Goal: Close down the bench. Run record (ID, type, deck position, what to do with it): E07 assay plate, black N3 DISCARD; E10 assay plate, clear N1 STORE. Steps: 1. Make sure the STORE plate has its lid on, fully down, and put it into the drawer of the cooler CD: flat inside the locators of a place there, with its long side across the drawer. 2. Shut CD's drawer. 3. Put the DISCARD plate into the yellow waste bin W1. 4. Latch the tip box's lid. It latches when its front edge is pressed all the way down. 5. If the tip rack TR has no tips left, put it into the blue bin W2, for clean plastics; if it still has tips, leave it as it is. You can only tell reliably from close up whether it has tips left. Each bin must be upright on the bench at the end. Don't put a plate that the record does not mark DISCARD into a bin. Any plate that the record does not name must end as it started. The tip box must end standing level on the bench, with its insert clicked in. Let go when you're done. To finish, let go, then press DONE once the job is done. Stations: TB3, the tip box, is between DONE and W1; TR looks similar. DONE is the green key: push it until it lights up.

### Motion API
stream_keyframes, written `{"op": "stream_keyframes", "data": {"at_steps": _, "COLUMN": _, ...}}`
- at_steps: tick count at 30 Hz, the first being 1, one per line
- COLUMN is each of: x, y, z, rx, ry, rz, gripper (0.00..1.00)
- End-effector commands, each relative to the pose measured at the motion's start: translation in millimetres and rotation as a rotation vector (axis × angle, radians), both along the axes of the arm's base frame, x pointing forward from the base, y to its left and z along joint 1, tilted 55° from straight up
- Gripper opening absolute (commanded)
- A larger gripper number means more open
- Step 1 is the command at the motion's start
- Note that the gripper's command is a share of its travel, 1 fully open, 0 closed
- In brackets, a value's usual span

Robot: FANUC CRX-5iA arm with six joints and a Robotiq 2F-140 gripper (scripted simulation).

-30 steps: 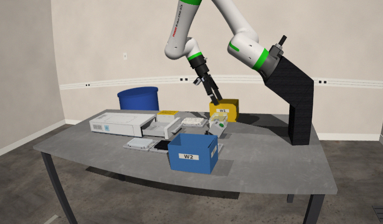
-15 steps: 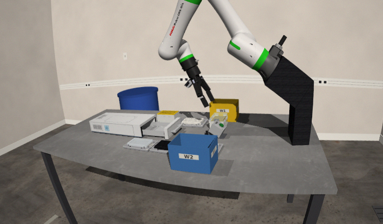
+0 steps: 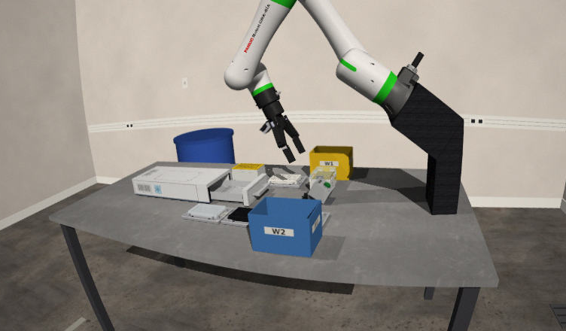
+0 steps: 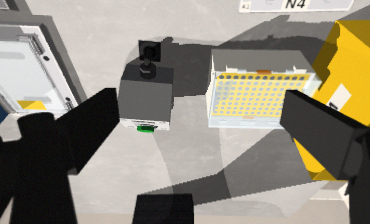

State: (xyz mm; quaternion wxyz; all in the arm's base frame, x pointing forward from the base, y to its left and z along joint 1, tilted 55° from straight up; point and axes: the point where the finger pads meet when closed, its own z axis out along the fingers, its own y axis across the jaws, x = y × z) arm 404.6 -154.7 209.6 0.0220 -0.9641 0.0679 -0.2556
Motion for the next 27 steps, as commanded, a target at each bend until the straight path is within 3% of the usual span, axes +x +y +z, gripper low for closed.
{"op": "stream_keyframes", "data": {"at_steps": 1, "x": 8, "y": 5, "z": 8.1, "rx": -0.001, "ry": 0.000, "rz": -0.001, "gripper": 0.88}}
{"op": "stream_keyframes", "data": {"at_steps": 27, "x": 66, "y": 45, "z": 61.7, "rx": -0.001, "ry": 0.000, "rz": -0.001, "gripper": 0.88}}
